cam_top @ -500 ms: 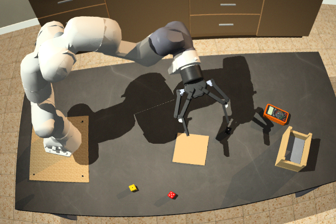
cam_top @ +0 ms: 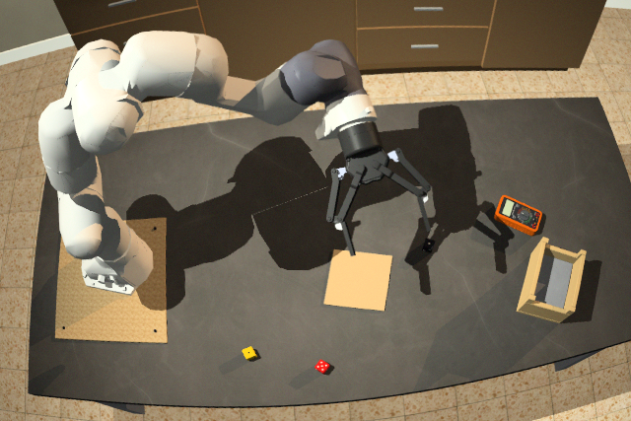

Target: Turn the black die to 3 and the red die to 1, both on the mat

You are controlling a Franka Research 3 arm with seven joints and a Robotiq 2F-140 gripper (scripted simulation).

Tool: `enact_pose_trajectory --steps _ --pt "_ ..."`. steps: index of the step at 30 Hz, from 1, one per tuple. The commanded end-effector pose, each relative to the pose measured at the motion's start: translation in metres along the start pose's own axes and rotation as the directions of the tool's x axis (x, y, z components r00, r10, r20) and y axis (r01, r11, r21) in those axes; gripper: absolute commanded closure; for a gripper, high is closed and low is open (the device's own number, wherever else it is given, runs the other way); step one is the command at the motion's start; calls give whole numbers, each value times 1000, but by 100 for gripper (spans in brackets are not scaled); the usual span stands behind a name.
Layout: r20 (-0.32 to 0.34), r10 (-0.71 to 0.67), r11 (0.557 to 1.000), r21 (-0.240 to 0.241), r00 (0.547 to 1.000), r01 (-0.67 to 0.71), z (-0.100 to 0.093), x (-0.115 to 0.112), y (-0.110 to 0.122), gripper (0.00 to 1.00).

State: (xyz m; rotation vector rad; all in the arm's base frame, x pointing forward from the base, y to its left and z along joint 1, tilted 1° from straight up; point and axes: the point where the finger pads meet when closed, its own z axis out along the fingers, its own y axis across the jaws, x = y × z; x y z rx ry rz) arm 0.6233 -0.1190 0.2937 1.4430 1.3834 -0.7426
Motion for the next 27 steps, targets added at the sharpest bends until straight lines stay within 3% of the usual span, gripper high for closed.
enact_pose_trajectory --steps 1,4,5,7,8,10,17,19,21,27 --pt "0 0 1000 0 1000 0 0 0 0 0" --pt "-11 -2 1000 15 1000 2 4 1 -4 0" --pt "-35 -4 999 47 999 6 12 4 -13 0" --pt "-129 2 987 161 992 19 40 16 -48 0" --pt "-136 3 985 169 991 20 42 16 -50 0" --pt "-199 22 971 238 980 27 57 24 -72 0" --pt "-358 121 917 397 926 34 84 43 -121 0" --pt "-358 121 917 397 926 34 84 43 -121 0" --pt "-421 189 887 461 887 31 92 51 -139 0" --pt "-512 342 824 566 788 10 105 62 -164 0"
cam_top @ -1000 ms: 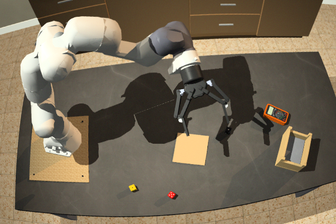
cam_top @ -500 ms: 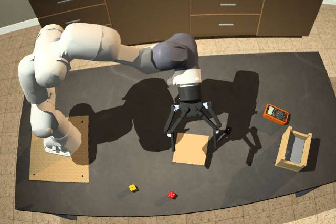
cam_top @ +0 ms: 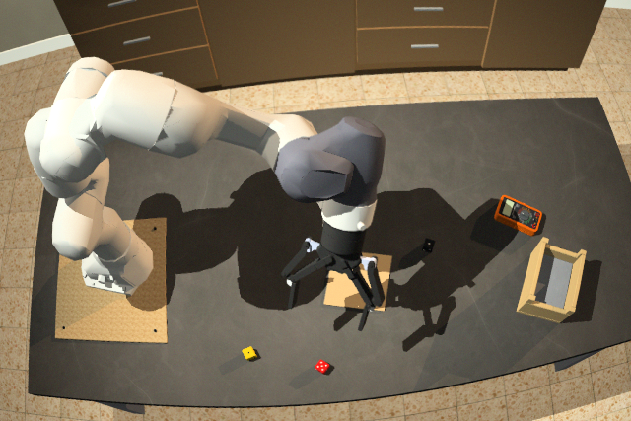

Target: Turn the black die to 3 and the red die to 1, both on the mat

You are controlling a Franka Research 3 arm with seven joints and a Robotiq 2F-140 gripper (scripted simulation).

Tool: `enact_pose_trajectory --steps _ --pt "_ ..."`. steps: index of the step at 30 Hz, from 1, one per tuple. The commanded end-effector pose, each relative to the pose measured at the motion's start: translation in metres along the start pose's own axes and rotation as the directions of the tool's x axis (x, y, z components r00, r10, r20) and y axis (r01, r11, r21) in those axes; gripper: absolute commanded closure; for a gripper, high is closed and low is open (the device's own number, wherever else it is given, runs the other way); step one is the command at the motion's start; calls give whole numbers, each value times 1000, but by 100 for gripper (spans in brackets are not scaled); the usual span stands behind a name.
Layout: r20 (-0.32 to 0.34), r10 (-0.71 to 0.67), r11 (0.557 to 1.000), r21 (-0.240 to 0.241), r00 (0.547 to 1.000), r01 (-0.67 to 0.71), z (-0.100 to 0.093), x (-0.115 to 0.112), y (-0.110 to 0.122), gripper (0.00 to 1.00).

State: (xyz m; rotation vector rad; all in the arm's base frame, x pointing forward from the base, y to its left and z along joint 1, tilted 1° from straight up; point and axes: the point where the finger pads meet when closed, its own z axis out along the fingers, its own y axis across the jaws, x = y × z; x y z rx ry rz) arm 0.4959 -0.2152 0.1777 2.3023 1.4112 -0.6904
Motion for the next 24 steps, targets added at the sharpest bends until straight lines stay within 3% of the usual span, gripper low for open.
enact_pose_trajectory --steps 1,7,10,11,15,18,24 --pt "-149 -35 998 49 988 43 11 11 -5 0" --pt "-335 101 990 128 937 -61 27 4 -7 0" --pt "-360 123 987 138 925 -78 29 2 -7 0" --pt "-419 180 979 162 890 -122 33 -3 -4 0" --pt "-511 285 957 201 811 -209 39 -17 5 0" --pt "-542 324 945 215 775 -245 41 -24 9 0" --pt "-544 326 945 216 773 -247 41 -24 9 0"
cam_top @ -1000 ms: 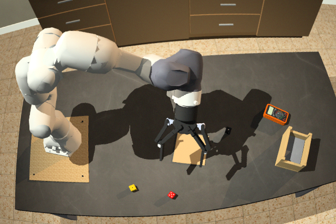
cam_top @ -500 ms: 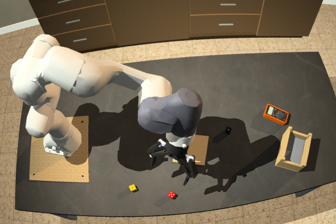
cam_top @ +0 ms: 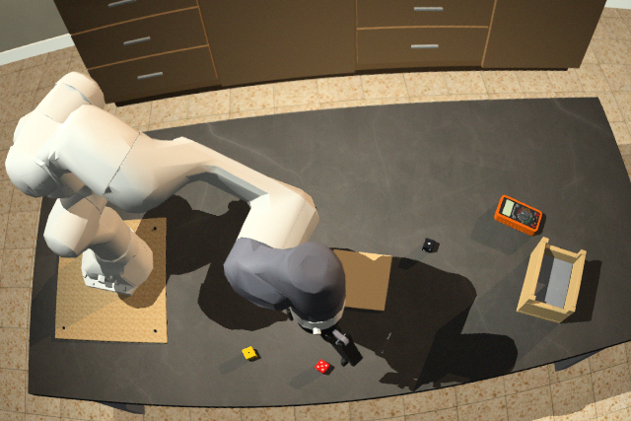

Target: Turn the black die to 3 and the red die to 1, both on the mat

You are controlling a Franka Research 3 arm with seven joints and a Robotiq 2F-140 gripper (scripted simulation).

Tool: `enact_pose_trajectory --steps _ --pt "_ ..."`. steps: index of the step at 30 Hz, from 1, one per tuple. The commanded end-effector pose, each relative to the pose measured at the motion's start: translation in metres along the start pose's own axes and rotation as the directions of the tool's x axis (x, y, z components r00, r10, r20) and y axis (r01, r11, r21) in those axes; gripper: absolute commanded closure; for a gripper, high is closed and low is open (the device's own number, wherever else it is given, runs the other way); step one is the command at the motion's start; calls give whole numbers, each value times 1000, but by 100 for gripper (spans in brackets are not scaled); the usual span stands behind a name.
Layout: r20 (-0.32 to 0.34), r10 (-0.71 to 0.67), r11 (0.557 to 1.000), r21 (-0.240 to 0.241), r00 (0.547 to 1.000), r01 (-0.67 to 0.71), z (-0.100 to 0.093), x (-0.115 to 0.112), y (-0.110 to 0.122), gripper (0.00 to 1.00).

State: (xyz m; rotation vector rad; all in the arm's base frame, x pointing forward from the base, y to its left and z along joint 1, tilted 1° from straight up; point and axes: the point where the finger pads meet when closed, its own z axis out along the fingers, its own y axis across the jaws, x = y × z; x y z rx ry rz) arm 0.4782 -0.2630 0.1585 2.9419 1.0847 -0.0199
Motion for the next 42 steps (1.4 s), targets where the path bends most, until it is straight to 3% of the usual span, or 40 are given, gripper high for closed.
enact_pose_trajectory --steps 1,37,42 --pt "-31 -75 997 -6 997 75 0 9 2 0" --pt "-30 -75 997 -5 997 75 0 9 2 0" --pt "-24 -72 997 -2 997 72 13 9 2 0"
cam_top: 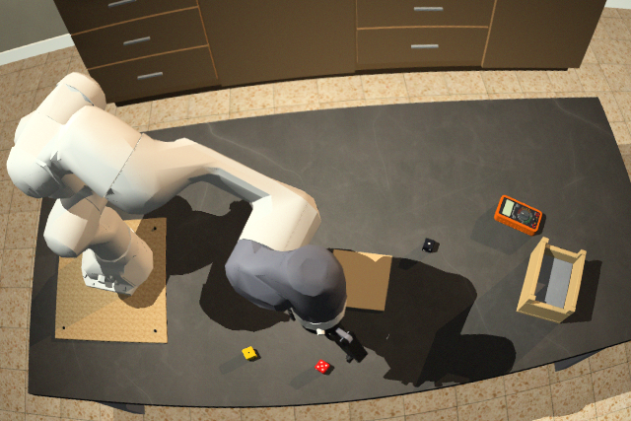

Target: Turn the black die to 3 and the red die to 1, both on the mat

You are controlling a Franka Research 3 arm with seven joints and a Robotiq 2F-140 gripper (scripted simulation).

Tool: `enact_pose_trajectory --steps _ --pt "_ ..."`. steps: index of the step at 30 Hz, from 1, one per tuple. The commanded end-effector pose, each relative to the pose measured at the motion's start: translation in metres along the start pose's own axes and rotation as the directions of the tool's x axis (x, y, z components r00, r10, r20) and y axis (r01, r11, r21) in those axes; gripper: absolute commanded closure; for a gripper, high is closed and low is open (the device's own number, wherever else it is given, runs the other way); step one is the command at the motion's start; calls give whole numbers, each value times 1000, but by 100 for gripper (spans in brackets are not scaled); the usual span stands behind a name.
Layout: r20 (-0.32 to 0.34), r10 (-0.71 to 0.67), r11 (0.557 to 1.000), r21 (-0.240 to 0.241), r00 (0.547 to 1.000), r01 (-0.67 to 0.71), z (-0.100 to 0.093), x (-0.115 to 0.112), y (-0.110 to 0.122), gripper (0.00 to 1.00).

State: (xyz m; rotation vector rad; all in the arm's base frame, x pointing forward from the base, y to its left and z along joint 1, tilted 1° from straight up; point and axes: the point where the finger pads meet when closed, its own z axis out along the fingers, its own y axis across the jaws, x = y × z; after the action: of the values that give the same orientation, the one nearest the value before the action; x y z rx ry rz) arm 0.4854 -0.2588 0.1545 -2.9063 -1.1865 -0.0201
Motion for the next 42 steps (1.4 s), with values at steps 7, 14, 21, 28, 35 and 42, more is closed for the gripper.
enact_pose_trajectory --steps 7,14,21,28,35,42 --pt "3 -3 1000 0 1000 3 57 -1 1 0" --pt "3 -3 1000 0 1000 3 81 -1 2 0" --pt "3 -3 1000 0 1000 3 86 -1 2 0" --pt "3 -3 1000 0 1000 3 86 -1 2 0" --pt "3 -3 1000 0 1000 3 86 -1 2 0" --pt "3 -3 1000 0 1000 3 86 -1 2 0"
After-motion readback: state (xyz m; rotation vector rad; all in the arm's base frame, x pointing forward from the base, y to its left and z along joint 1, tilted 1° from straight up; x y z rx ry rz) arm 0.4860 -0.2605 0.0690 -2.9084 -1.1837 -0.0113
